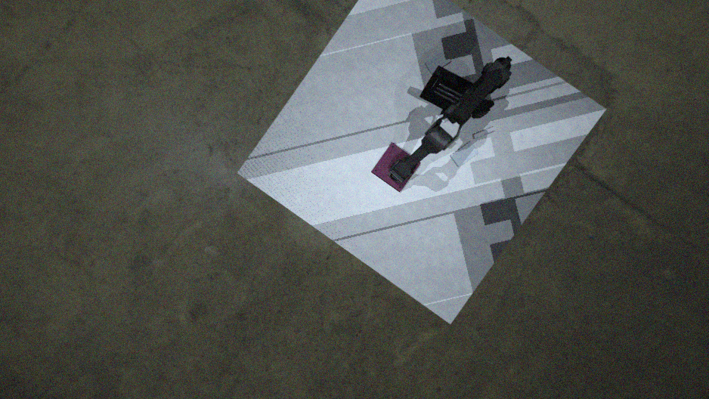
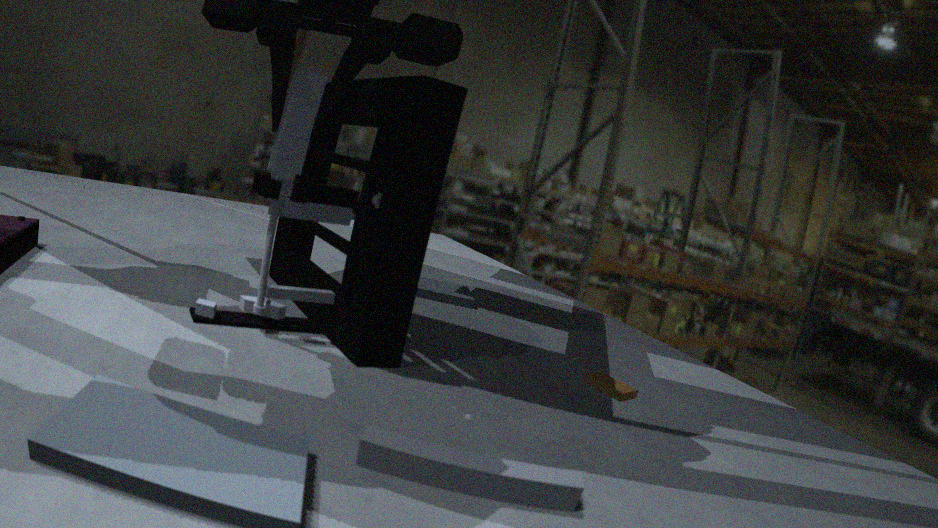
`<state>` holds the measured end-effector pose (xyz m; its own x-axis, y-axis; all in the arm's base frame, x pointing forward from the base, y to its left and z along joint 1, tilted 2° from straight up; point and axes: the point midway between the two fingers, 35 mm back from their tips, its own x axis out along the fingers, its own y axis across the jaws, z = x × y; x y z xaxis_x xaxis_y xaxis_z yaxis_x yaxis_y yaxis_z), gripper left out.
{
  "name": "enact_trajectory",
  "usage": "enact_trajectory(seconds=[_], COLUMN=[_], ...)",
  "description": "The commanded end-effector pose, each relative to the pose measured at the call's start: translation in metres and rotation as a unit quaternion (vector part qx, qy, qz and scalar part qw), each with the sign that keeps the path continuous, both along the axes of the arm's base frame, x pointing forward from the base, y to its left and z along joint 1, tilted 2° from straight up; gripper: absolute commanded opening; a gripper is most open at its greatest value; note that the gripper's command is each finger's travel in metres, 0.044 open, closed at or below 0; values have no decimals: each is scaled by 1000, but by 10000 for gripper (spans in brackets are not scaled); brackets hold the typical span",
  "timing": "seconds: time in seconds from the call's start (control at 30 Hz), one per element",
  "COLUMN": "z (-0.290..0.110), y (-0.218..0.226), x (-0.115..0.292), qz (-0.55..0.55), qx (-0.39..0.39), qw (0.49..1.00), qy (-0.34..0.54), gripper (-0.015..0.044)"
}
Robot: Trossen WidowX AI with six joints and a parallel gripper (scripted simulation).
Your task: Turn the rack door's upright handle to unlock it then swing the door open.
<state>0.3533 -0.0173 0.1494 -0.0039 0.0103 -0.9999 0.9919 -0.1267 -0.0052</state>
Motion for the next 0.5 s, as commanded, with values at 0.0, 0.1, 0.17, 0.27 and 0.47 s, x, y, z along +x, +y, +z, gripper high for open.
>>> enact_trajectory(seconds=[0.0,0.1,0.17,0.27,0.47], z=[0,0,0,0,0], y=[0,0,0,0,0], x=[0,0,0,0,0], qz=[-11,-11,-11,-11,100], qx=[1,1,1,1,1], qw=[1000,1000,1000,1000,995], qy=[0,0,0,0,-1], gripper=[90,168,221,283,283])
